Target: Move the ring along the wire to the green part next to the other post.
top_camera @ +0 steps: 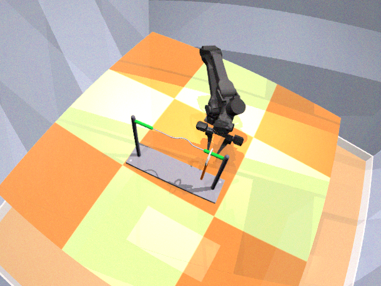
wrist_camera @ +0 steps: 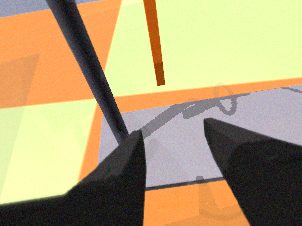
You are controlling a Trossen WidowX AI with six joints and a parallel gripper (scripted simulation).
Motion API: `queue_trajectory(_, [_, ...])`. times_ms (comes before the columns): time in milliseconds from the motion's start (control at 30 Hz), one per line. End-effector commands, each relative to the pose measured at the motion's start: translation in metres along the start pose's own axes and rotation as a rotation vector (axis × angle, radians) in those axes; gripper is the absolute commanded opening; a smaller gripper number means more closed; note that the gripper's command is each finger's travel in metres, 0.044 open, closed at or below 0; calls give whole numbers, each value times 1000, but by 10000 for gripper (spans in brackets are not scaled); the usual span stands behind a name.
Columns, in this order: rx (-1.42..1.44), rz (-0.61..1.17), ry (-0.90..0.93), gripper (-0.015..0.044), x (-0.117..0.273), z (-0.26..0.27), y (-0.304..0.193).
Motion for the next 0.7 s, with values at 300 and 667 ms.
queue_trajectory(300, [4, -9, 0, 440, 49, -4, 0])
queue_trajectory(667, [4, -9, 0, 440, 49, -4, 0])
Point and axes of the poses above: the point midway between the two fingers, 35 mm back from their tips, its own x axis back along the fingers, its own z axis across the jaws, y = z × x, the point moved 5 cm from there along x, back along the fingers, and after that the axes turned 14 degrees about x, right-handed, at the moved point
